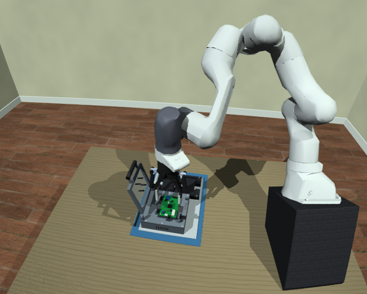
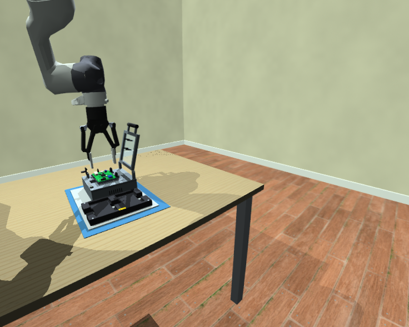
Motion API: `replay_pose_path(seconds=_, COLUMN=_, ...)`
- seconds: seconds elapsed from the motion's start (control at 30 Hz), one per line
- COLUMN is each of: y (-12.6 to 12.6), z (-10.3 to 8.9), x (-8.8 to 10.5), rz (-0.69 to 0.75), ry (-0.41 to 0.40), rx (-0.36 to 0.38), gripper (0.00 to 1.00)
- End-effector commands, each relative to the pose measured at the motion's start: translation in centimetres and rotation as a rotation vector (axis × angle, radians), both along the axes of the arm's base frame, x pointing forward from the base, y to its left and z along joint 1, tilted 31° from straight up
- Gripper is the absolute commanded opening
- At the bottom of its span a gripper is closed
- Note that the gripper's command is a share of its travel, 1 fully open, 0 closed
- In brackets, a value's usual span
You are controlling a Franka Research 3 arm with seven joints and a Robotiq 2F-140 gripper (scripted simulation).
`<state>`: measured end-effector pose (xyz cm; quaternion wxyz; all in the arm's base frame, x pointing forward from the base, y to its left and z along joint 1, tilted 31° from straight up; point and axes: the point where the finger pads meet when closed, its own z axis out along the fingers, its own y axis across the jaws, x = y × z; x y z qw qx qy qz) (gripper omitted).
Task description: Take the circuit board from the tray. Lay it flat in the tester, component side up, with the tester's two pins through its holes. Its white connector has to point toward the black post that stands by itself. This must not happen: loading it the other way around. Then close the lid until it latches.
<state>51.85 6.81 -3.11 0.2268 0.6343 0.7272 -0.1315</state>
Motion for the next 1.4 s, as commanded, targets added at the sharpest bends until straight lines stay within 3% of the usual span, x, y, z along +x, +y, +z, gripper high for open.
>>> replay_pose_path(seconds=0.0, y=0.5, z=1.4, x=-0.5, rz=0.008, ry=0.015, rx=-0.012, gripper=0.58)
replay_pose_path(seconds=0.2, y=2.0, z=4.0, x=-1.0, rz=0.008, ry=0.015, rx=-0.012, gripper=0.58)
replay_pose_path(seconds=0.27, y=2.0, z=4.0, x=-1.0, rz=0.008, ry=0.015, rx=-0.012, gripper=0.58)
replay_pose_path(seconds=0.77, y=6.2, z=11.4, x=-2.3, rz=0.008, ry=0.015, rx=-0.012, gripper=0.58)
replay_pose_path(seconds=0.83, y=6.2, z=11.4, x=-2.3, rz=0.008, ry=0.015, rx=-0.012, gripper=0.58)
replay_pose_path(seconds=1.17, y=8.4, z=15.2, x=-3.0, rz=0.008, ry=0.015, rx=-0.012, gripper=0.58)
replay_pose_path(seconds=1.37, y=8.9, z=16.2, x=-3.2, rz=0.008, ry=0.015, rx=-0.012, gripper=0.58)
